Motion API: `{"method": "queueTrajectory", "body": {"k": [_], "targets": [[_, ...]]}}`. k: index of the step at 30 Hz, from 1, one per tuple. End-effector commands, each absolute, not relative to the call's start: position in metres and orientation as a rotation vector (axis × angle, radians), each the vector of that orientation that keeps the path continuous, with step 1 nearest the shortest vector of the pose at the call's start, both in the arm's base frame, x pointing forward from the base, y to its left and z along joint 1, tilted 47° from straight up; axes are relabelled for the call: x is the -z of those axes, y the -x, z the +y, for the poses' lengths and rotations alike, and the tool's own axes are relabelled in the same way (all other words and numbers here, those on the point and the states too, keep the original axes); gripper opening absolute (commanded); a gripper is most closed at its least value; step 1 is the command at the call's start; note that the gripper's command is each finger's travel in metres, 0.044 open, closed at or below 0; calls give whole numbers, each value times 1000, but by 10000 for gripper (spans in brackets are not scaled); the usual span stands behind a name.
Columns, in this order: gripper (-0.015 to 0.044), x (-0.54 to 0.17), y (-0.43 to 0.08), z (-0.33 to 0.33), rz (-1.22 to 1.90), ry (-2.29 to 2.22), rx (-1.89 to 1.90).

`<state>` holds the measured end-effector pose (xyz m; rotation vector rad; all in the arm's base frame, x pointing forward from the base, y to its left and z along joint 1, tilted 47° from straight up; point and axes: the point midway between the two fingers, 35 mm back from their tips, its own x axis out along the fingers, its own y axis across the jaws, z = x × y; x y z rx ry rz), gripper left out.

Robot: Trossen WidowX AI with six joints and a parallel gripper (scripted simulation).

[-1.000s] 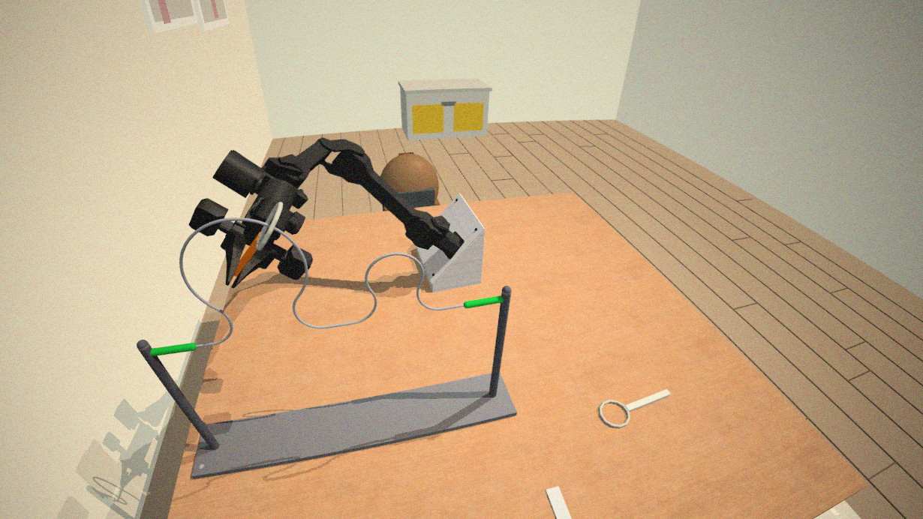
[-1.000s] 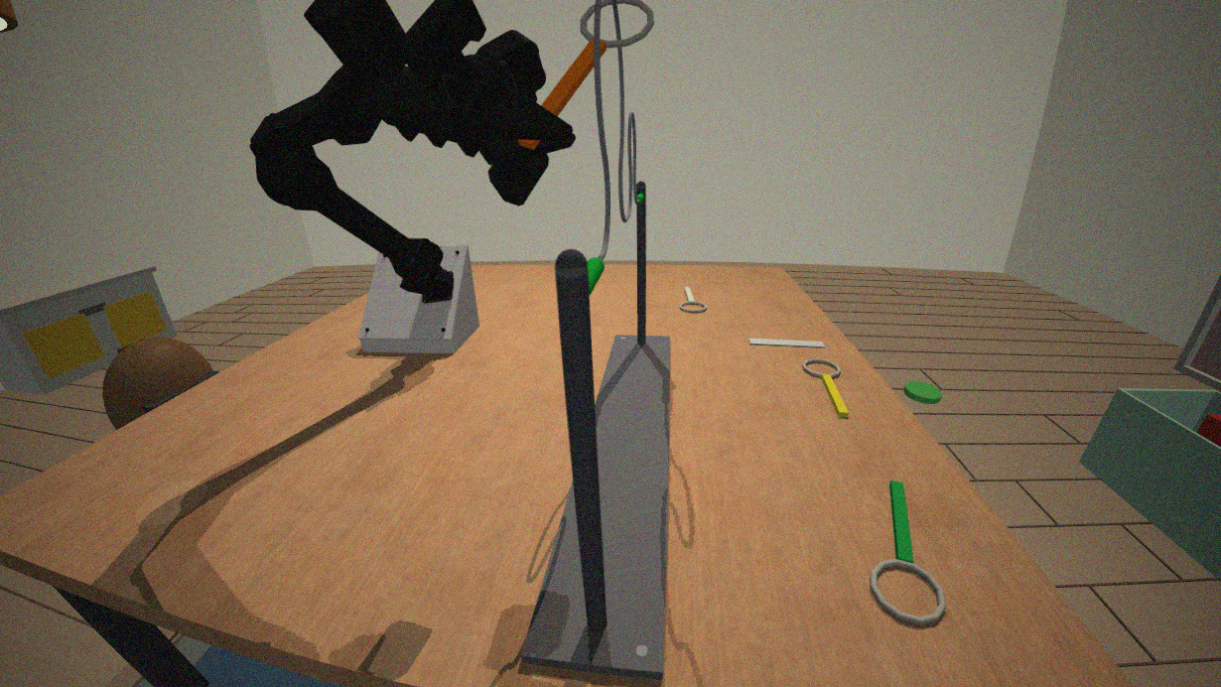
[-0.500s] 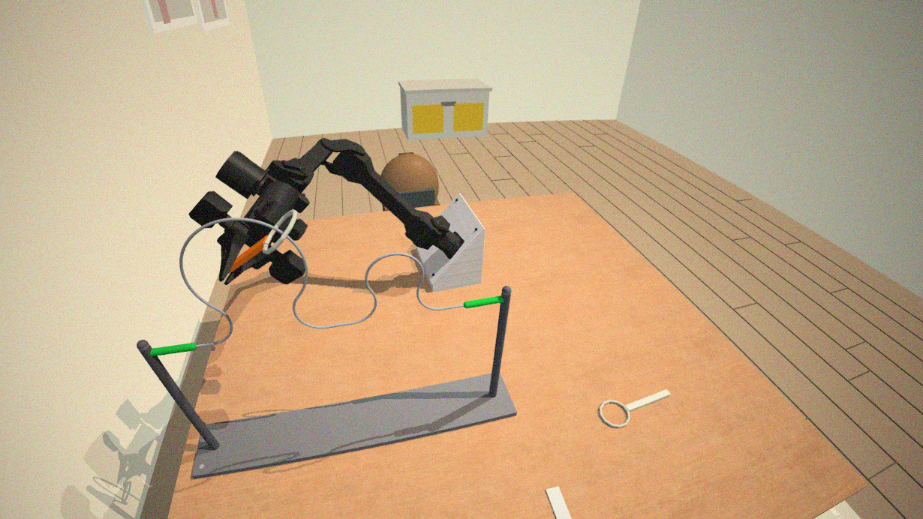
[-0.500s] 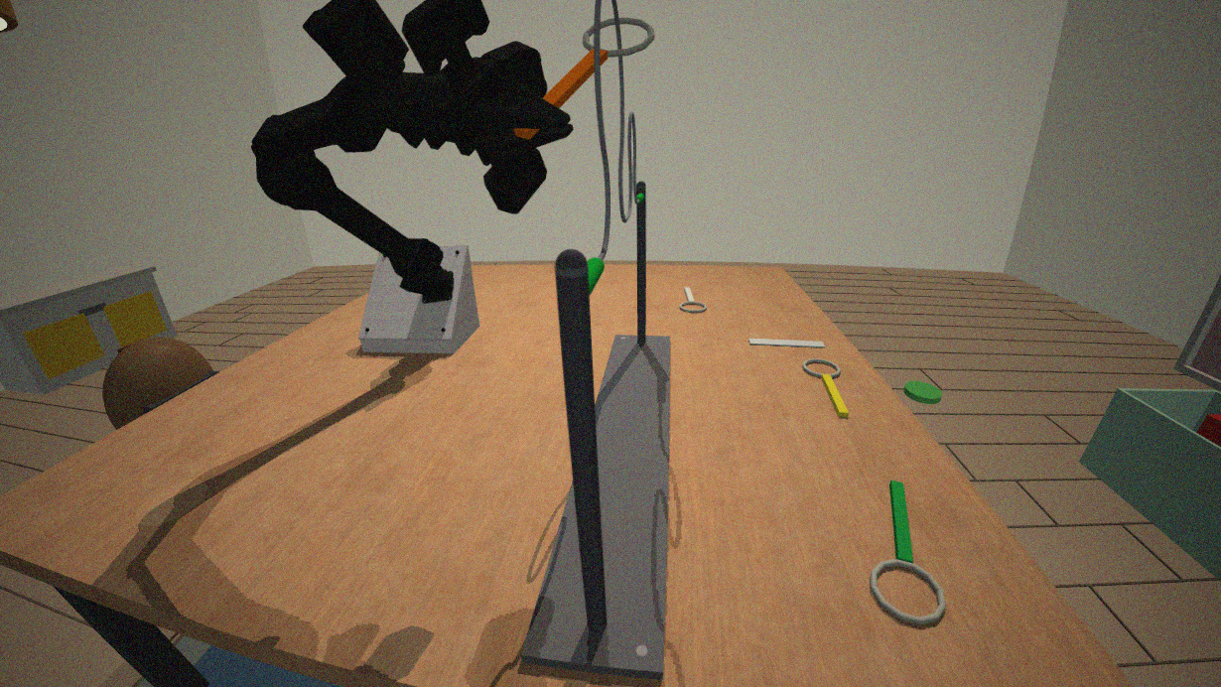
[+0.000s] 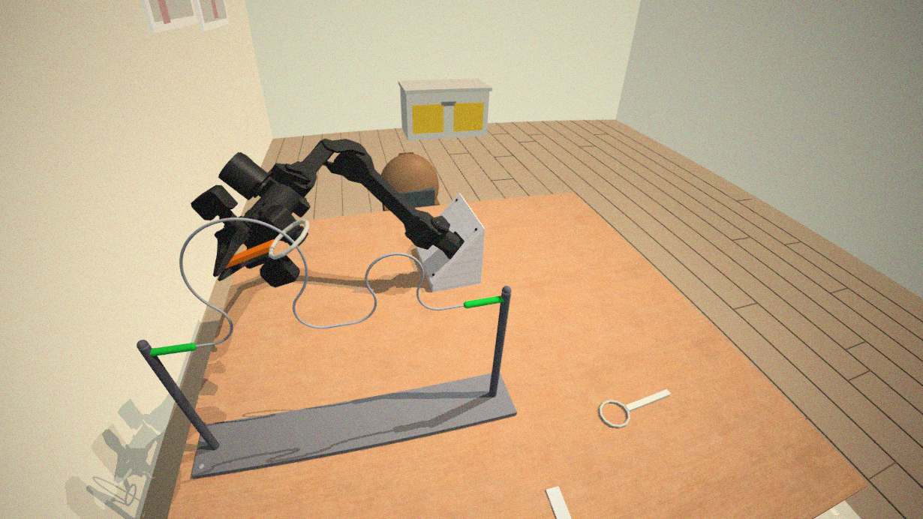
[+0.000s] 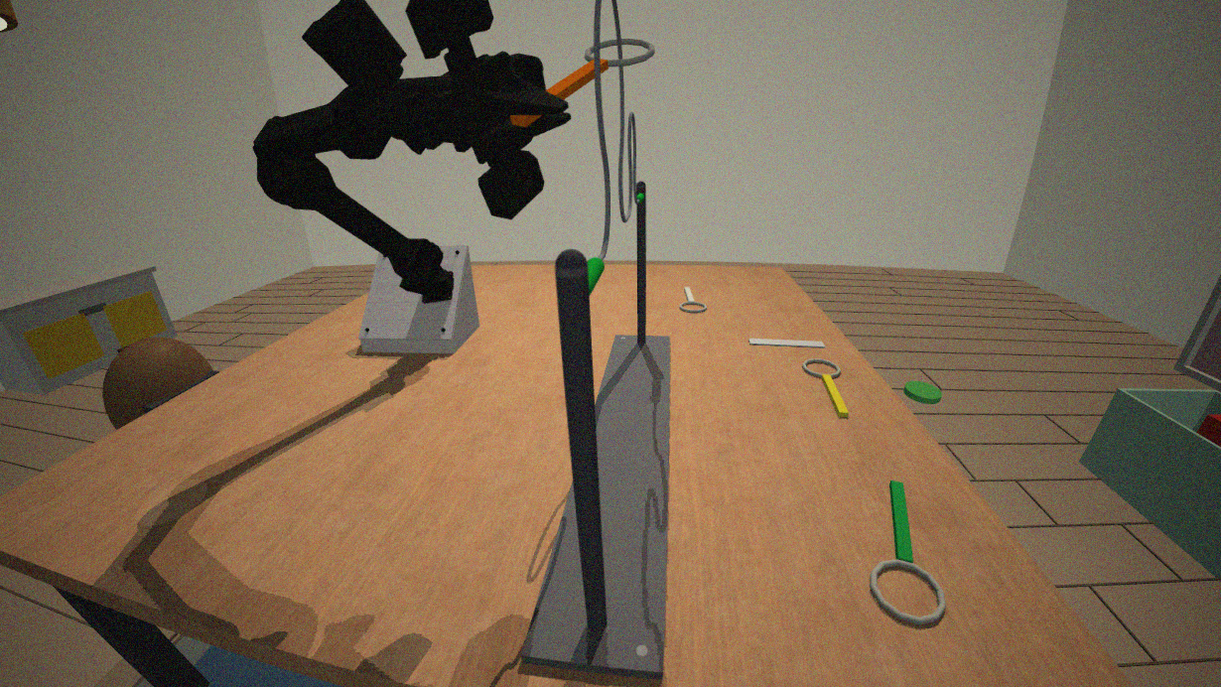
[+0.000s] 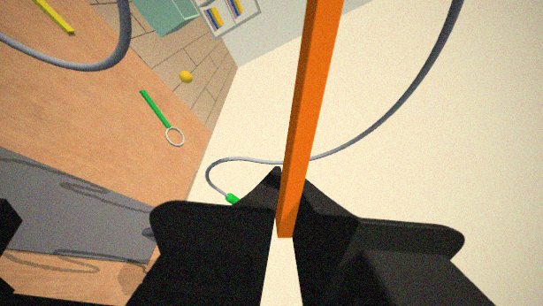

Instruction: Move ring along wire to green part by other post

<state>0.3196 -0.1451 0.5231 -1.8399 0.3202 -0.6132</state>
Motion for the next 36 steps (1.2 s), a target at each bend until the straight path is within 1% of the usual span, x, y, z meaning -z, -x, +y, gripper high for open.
{"method": "queueTrajectory", "body": {"k": [1, 16, 36], "targets": [[-150, -523, -321, -145, 316, 1897, 615], [-150, -526, -312, -136, 343, 2067, 731], [-150, -533, -312, -130, 294, 2318, 779]]}}
